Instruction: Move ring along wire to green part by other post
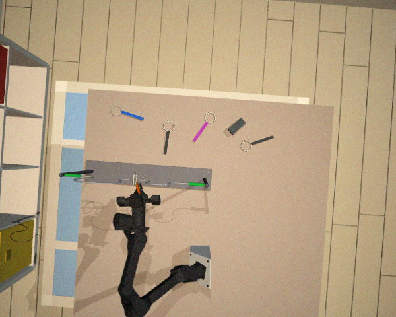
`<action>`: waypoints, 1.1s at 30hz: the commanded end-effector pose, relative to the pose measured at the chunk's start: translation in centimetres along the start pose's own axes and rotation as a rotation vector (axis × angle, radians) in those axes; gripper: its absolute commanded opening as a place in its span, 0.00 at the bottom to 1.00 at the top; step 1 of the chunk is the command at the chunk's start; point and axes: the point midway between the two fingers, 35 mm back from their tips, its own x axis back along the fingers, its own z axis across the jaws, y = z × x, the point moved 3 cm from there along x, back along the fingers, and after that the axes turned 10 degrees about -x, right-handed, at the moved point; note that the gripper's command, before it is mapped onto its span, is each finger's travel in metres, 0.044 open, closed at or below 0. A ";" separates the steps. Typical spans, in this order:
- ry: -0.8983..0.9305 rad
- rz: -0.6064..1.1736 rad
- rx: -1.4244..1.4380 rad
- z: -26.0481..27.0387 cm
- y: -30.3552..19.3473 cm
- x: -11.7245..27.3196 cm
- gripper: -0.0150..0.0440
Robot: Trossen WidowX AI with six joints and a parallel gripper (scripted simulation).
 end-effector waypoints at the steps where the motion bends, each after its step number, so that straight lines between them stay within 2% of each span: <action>1: -0.009 0.005 0.019 -0.7 0.0 0.2 0.00; 18: -0.051 0.005 0.090 -3.2 0.5 0.6 0.00; 33: -0.162 0.009 0.279 -6.5 1.7 1.3 0.00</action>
